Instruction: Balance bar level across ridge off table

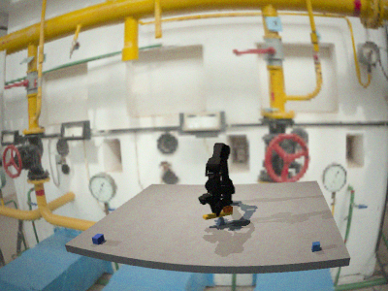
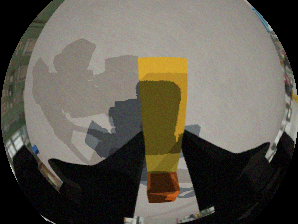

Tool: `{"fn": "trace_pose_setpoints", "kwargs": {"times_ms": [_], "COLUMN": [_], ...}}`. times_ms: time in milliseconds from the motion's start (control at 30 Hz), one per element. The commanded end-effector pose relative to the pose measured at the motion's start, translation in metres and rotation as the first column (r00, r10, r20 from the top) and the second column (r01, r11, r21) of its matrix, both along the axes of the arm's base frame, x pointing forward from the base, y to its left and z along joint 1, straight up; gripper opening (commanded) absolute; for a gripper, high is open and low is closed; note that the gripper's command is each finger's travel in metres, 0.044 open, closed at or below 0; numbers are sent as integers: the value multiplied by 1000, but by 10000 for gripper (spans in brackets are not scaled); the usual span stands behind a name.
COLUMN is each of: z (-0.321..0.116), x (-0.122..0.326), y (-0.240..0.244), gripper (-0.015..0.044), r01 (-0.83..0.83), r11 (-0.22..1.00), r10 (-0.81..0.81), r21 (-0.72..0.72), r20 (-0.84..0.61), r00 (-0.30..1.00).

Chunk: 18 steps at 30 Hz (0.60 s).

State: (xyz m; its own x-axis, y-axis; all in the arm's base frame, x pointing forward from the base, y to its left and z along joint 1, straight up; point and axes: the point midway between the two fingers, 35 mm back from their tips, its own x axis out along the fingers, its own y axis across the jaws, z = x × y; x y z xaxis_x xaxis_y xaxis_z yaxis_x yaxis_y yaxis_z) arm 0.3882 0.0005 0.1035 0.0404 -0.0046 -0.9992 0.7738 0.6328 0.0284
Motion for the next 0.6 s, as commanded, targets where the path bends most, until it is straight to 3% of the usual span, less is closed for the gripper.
{"fn": "trace_pose_setpoints", "kwargs": {"times_ms": [0,567], "z": [-1,-2], "x": [0,0], "y": [1,1], "gripper": [0,0], "r01": [-4,-4], "r11": [1000,1000], "r10": [4,4], "r21": [5,5], "r20": [1,1], "r00": [1000,1000]}}
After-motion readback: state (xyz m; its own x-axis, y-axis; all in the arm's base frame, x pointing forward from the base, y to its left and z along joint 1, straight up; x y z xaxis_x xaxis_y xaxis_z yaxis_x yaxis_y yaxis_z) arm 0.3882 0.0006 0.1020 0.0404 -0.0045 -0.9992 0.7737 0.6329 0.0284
